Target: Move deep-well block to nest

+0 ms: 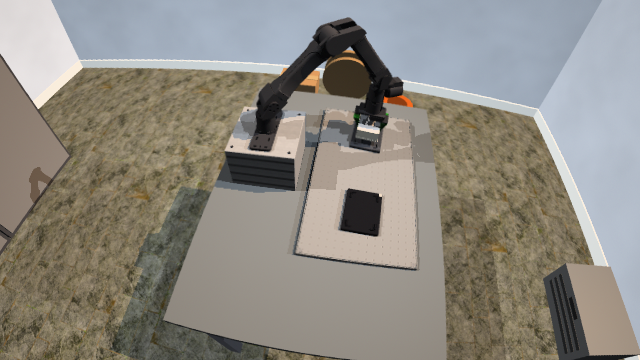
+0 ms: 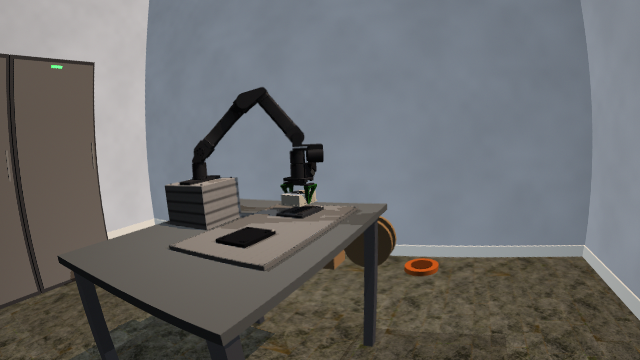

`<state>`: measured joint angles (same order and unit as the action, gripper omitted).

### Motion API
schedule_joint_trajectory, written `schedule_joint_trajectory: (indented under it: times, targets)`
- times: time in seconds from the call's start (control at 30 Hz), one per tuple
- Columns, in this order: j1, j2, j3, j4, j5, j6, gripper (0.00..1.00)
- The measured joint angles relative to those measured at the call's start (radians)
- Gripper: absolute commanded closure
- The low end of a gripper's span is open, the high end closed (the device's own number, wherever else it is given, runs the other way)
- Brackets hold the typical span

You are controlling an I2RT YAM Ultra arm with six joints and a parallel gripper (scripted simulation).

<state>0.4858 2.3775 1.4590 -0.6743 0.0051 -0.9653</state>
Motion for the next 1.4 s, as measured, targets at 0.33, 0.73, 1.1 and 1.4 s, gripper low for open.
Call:
schedule_joint_trajectory:
  times: [0.33, 0.73, 1.1, 1.4]
  targets:
    - [0.0, 0.035, -0.004, 0.036, 0.0, 0.0, 1.0]
    - [0.0, 0.041, -0.004, 0.056, 0.0, 0.0, 1.0]
    - [0.0, 0.042, -0.009, 0.061, 0.0, 0.0, 1.0]
    - [0.0, 0.041, -0.011, 0.066, 0.0, 0.0, 1.0]
